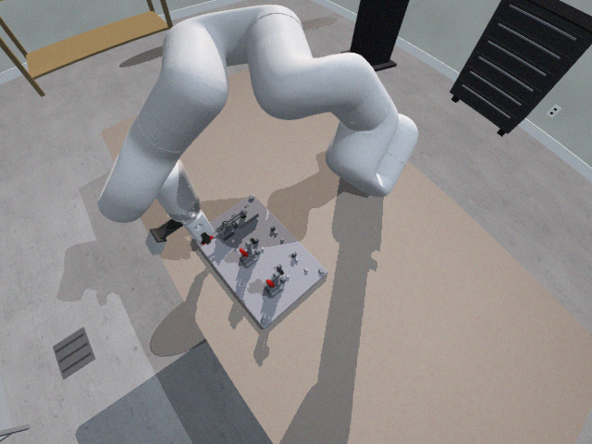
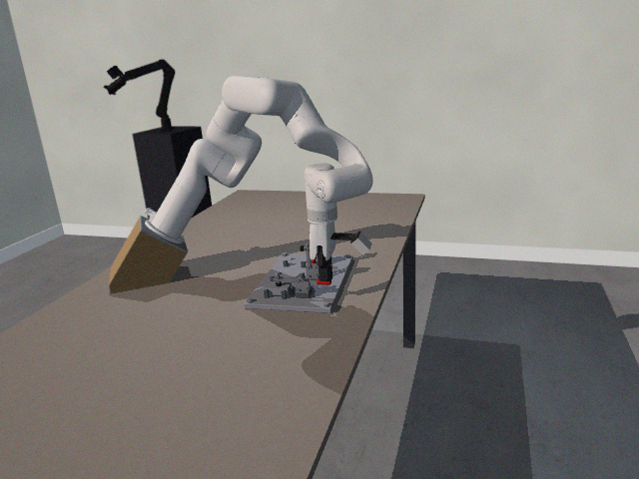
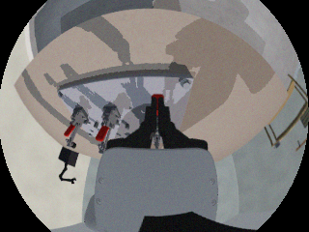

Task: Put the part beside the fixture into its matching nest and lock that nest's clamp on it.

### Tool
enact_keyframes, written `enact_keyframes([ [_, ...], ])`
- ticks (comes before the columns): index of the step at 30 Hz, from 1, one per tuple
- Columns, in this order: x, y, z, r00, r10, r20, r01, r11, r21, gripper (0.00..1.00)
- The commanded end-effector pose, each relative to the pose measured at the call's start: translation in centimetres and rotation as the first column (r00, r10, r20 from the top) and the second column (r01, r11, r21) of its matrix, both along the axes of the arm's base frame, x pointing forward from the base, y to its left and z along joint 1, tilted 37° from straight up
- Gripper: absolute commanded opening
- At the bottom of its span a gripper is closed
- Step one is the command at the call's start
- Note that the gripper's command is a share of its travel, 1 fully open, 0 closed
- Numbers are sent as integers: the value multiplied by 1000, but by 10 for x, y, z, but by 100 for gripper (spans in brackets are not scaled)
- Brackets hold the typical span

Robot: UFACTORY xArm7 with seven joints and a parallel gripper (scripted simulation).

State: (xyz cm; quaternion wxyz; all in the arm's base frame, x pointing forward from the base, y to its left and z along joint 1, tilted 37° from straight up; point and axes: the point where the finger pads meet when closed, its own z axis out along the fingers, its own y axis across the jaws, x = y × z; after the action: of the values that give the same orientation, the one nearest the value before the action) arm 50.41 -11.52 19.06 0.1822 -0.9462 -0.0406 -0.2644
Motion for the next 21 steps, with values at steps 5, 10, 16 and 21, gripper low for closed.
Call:
enact_keyframes([
  [5, -3, -3, 6, 1000, -2, 2, 2, 1000, -2, 0],
  [10, -8, -8, 15, 1000, -2, 2, 2, 1000, -2, 0],
  [16, -18, -15, 31, 1000, -2, 2, 2, 1000, -2, 0],
  [21, -23, -18, 38, 1000, -2, 2, 2, 1000, -2, 0],
])
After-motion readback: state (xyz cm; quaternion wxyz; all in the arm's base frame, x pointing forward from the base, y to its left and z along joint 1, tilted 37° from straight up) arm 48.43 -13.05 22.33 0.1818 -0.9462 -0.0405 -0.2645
